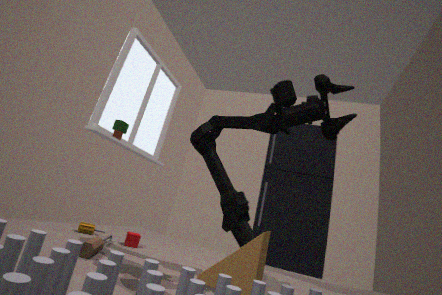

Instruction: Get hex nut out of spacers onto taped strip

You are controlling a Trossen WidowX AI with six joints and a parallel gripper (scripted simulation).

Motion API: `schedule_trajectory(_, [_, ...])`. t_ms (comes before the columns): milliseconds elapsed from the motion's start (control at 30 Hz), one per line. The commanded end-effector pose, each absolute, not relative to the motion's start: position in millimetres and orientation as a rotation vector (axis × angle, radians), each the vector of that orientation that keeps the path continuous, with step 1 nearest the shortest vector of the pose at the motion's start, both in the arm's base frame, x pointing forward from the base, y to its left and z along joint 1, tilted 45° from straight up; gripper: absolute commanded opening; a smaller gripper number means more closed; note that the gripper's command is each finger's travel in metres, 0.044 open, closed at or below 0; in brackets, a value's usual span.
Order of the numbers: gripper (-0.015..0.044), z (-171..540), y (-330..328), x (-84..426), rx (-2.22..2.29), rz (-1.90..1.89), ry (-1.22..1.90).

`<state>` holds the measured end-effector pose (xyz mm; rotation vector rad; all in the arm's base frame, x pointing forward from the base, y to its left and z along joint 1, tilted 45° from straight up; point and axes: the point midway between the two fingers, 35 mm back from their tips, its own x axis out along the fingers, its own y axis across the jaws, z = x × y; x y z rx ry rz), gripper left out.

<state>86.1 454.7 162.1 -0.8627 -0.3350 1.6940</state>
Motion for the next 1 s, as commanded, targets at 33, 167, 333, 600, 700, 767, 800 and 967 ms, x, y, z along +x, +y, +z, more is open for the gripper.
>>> schedule_trajectory(33, [0.044, 159.5, 451.5, 97.6, -0.861, 1.662, -0.307])
schedule_trajectory(167, [0.044, 145.1, 426.8, 161.4, -0.839, 1.471, -0.154])
schedule_trajectory(333, [0.044, 127.2, 379.4, 236.4, -0.789, 1.212, 0.024])
schedule_trajectory(600, [0.044, 101.1, 274.6, 328.5, -0.669, 0.781, 0.254])
schedule_trajectory(700, [0.044, 92.2, 228.6, 352.2, -0.614, 0.615, 0.323])
schedule_trajectory(767, [0.044, 86.5, 196.5, 364.4, -0.575, 0.503, 0.365])
schedule_trajectory(800, [0.044, 83.7, 180.2, 369.3, -0.555, 0.447, 0.384])
schedule_trajectory(967, [0.044, 71.0, 97.2, 382.5, -0.451, 0.164, 0.464])
